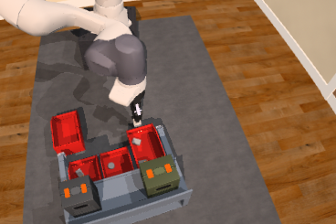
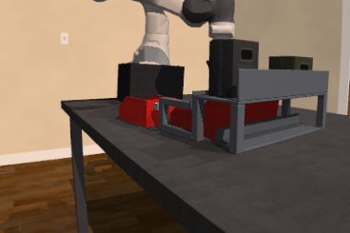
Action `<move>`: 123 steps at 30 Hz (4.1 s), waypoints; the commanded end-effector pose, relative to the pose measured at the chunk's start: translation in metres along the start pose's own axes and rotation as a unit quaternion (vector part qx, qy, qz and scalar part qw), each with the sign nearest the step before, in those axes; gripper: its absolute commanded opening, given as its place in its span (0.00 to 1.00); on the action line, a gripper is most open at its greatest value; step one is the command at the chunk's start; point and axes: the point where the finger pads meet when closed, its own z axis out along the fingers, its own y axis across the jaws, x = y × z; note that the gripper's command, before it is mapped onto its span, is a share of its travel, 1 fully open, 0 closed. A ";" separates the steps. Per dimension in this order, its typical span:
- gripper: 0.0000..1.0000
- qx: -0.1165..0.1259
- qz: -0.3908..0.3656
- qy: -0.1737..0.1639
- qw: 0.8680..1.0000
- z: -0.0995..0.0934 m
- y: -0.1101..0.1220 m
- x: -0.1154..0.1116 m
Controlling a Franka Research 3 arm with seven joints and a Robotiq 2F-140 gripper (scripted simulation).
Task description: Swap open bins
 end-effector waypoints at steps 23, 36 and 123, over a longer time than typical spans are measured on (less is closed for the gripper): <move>0.00 0.001 0.002 -0.001 1.000 0.001 -0.018 -0.001; 0.00 0.001 0.002 -0.001 1.000 0.001 -0.019 -0.001; 0.00 0.001 0.002 -0.001 1.000 0.000 -0.080 -0.001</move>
